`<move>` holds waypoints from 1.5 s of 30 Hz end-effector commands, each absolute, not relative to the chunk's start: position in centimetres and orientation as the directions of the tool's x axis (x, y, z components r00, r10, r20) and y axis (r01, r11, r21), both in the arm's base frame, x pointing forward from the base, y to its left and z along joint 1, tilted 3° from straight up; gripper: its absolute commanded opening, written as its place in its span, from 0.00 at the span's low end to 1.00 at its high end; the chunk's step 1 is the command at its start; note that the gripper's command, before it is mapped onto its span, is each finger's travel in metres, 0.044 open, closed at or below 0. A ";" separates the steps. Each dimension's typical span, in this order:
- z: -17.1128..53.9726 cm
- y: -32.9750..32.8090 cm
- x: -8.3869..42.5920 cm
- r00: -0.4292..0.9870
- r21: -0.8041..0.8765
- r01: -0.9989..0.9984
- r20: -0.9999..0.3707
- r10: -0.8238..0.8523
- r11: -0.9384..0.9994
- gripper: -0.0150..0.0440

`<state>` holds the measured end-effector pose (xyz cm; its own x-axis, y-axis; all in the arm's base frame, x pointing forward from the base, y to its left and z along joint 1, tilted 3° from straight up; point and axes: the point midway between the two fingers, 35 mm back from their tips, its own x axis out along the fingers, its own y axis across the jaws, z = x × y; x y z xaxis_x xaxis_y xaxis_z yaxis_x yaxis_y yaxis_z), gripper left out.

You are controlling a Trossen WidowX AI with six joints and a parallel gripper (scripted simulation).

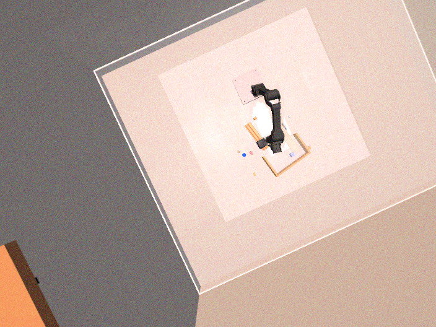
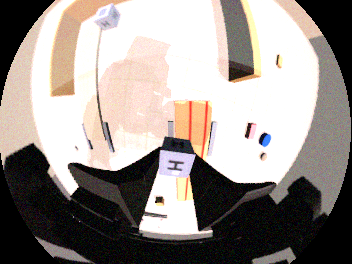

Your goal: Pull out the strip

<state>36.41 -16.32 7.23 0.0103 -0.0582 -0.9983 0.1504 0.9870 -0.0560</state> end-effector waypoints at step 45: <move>11.3 -12.1 27.8 0.004 -0.057 0.153 -0.998 -0.058 0.987 0.25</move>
